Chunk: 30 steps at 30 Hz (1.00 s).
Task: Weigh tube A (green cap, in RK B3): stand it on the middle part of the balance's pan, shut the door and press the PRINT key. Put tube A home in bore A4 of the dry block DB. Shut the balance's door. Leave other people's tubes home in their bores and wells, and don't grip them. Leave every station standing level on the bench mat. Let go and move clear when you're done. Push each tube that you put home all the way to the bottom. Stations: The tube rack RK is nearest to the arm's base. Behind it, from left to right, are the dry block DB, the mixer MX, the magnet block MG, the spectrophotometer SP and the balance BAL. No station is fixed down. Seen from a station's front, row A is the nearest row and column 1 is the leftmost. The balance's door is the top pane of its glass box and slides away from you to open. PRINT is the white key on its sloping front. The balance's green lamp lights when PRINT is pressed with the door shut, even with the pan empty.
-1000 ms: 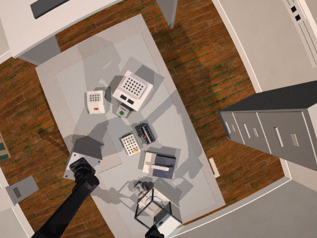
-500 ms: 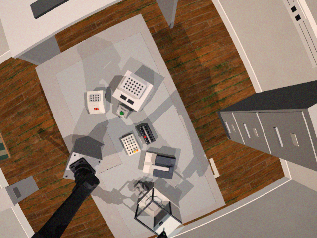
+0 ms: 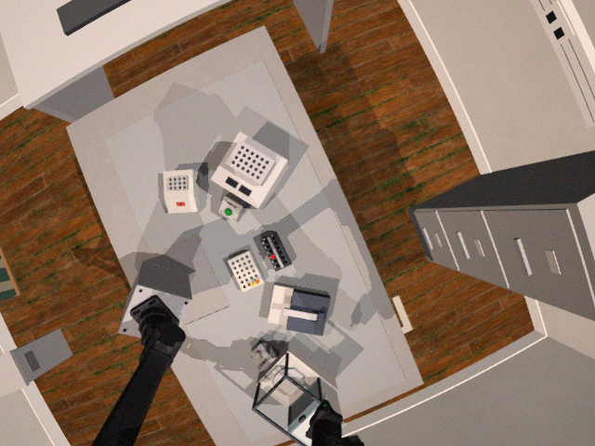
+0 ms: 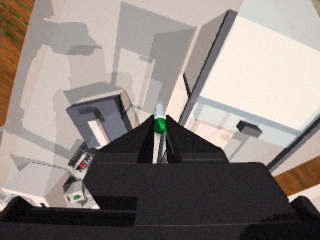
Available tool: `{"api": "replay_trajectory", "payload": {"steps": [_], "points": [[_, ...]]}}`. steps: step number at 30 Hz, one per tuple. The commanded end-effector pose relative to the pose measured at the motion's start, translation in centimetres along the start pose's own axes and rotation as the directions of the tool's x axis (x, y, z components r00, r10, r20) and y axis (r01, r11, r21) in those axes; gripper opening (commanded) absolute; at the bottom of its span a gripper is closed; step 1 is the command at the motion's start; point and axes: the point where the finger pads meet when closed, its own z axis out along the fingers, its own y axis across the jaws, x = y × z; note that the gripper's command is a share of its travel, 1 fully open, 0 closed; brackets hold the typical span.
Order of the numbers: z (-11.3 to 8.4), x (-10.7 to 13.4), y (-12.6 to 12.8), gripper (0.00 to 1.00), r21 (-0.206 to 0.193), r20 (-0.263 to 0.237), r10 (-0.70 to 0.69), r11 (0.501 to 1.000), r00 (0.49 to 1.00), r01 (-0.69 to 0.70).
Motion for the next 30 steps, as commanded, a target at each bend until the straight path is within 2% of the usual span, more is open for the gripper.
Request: {"api": "replay_trajectory", "payload": {"steps": [1,3,6,7,8,9,10,12,16,17,21,23,24,25,26,27,29,30], "points": [[0.5,-3.1,2.8,0.09,-0.013,0.044,-0.037,0.999,0.998,0.037],[1.0,-3.0,3.6,0.09,-0.014,0.041,-0.036,0.999,0.999,0.037],[2.0,-2.4,6.0,0.09,-0.049,-0.004,-0.131,0.99,0.991,0.131],[2.4,-3.0,6.8,0.09,-0.045,0.02,-0.12,0.992,0.993,0.121],[2.8,-3.0,7.6,0.09,-0.046,0.02,-0.11,0.993,0.994,0.111],[3.2,-2.9,8.4,0.09,-0.058,0.012,-0.162,0.985,0.987,0.162],[3.5,-2.2,9.3,0.09,-0.076,-0.019,-0.19,0.979,0.982,0.188],[3.5,-2.2,9.3,0.09,-0.076,-0.019,-0.19,0.979,0.982,0.188],[4.7,-1.7,12.4,0.09,-0.116,-0.038,-0.285,0.953,0.958,0.279],[5.1,-2.2,13.3,0.09,-0.11,-0.014,-0.284,0.953,0.959,0.281],[6.1,-1.7,16.0,0.09,-0.112,-0.017,-0.262,0.959,0.965,0.259],[6.5,-0.7,17.5,0.09,-0.142,-0.048,-0.343,0.932,0.938,0.334],[6.8,-0.5,18.3,0.09,-0.147,-0.05,-0.361,0.925,0.931,0.351],[7.1,-0.9,19.2,0.09,-0.144,-0.027,-0.352,0.928,0.936,0.345],[7.3,-0.7,20.0,0.09,-0.144,-0.029,-0.339,0.932,0.94,0.331],[7.5,-0.2,20.7,0.09,-0.157,-0.038,-0.389,0.912,0.92,0.379],[7.5,-0.2,20.7,0.09,-0.157,-0.038,-0.389,0.912,0.92,0.379],[7.7,0.5,21.5,0.09,-0.173,-0.056,-0.419,0.898,0.906,0.404]]}}
